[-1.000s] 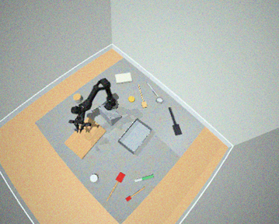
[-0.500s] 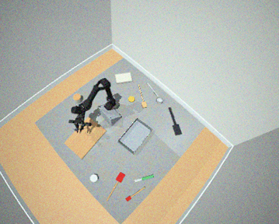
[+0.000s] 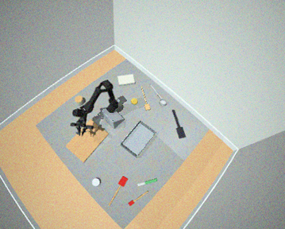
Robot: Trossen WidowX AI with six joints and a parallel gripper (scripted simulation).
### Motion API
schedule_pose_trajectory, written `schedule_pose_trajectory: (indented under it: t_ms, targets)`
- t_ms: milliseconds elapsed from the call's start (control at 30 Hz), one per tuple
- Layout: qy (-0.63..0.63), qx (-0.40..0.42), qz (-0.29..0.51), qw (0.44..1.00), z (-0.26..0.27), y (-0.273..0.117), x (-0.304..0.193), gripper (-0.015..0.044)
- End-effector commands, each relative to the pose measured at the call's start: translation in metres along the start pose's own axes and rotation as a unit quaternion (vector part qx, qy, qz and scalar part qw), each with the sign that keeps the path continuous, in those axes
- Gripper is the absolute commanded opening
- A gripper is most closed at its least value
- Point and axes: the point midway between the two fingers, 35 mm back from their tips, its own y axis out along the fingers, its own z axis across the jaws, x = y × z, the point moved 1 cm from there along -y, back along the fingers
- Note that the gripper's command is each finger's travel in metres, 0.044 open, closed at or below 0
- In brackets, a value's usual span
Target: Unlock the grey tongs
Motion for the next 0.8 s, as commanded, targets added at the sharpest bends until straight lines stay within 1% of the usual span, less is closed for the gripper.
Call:
schedule_pose_trajectory:
  t_ms: [0, 767]
  targets:
    - [0.000, -0.003, 0.012, 1.000, -0.005, 0.006, 0.005, -0.0150]
    - [0.022, -0.005, 0.159, 0.987, -0.019, 0.042, 0.004, -0.0150]
